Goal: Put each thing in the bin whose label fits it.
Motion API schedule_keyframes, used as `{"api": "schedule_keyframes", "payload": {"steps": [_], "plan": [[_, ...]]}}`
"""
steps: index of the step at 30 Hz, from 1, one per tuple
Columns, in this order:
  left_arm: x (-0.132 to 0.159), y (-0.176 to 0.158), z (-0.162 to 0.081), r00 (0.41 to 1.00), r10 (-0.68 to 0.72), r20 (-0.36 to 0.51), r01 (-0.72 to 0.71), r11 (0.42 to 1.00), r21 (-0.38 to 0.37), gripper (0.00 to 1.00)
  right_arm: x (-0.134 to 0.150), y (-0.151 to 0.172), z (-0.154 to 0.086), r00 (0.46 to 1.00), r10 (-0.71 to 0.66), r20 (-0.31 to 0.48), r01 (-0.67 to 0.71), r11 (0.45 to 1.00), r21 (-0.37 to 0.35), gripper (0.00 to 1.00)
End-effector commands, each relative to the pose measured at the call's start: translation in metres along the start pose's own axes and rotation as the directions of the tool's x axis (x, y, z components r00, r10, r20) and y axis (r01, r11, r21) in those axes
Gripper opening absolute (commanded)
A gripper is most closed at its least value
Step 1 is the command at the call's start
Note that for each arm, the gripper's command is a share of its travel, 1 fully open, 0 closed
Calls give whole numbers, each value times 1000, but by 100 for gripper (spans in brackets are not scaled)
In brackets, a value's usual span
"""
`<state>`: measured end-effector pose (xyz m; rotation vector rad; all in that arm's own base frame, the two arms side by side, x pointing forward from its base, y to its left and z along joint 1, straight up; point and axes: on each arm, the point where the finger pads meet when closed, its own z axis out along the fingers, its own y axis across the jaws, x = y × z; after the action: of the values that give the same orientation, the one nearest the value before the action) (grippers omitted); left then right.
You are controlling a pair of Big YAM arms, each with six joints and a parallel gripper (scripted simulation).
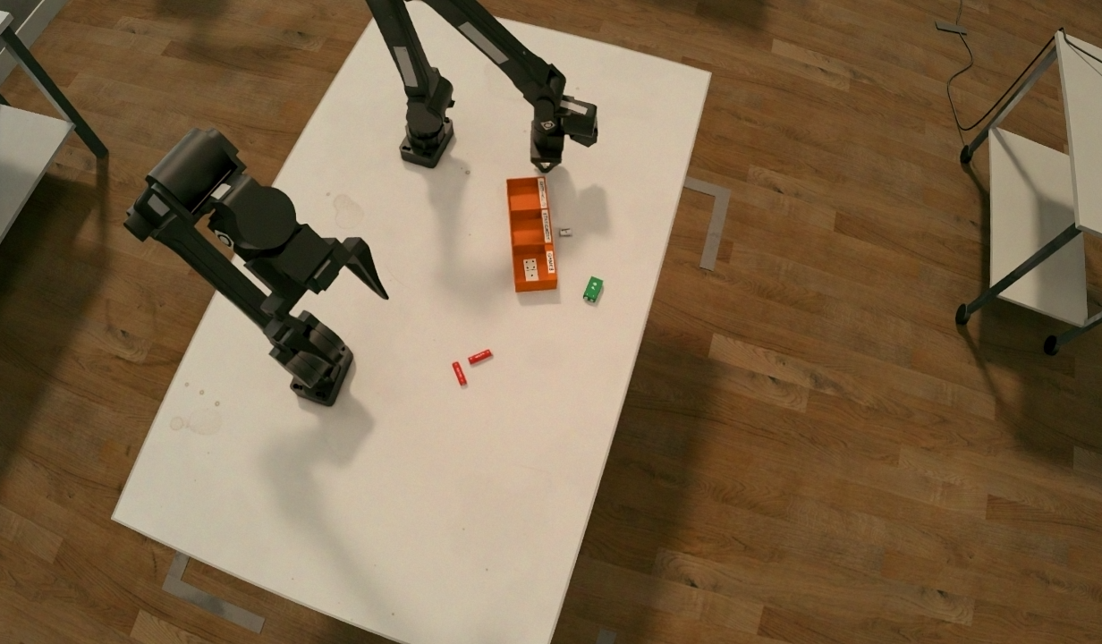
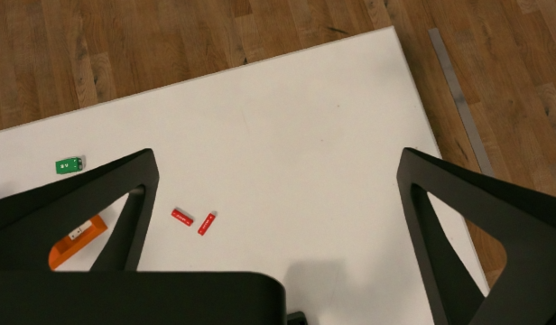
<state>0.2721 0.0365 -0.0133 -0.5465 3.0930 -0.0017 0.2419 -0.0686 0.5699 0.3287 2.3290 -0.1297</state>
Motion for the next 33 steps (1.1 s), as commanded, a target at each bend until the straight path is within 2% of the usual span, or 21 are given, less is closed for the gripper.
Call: {"api": "schedule_keyframes", "payload": {"steps": [1, 6, 7, 18, 19, 20, 33], "plan": [[-11, -2, -7, 1000, -5, 25, 5, 1000, 4, 39, -18, 3, -29, 995, -15, 94, 16, 1000, -7, 100], [-11, -2, -7, 1000, -5, 25, 5, 1000, 4, 39, -18, 3, -29, 995, -15, 94, 16, 1000, -7, 100], [-11, -2, -7, 1000, -5, 25, 5, 1000, 4, 20, -18, 3, -29, 995, -15, 94, 16, 1000, -7, 100], [-10, -2, -8, 1000, -5, 25, 5, 1000, 4, 20, -18, 3, -29, 995, -15, 94, 16, 1000, -7, 100], [-1, 2, -7, 1000, -20, 10, 20, 1000, 0, 20, -18, 3, -29, 995, -15, 94, 16, 1000, -7, 100], [-10, -2, -8, 1000, -5, 25, 5, 1000, 4, 20, -18, 3, -29, 995, -15, 94, 16, 1000, -7, 100], [-10, -2, -8, 1000, -5, 25, 5, 1000, 4, 20, -18, 3, -29, 995, -15, 94, 16, 1000, -7, 100]]}}
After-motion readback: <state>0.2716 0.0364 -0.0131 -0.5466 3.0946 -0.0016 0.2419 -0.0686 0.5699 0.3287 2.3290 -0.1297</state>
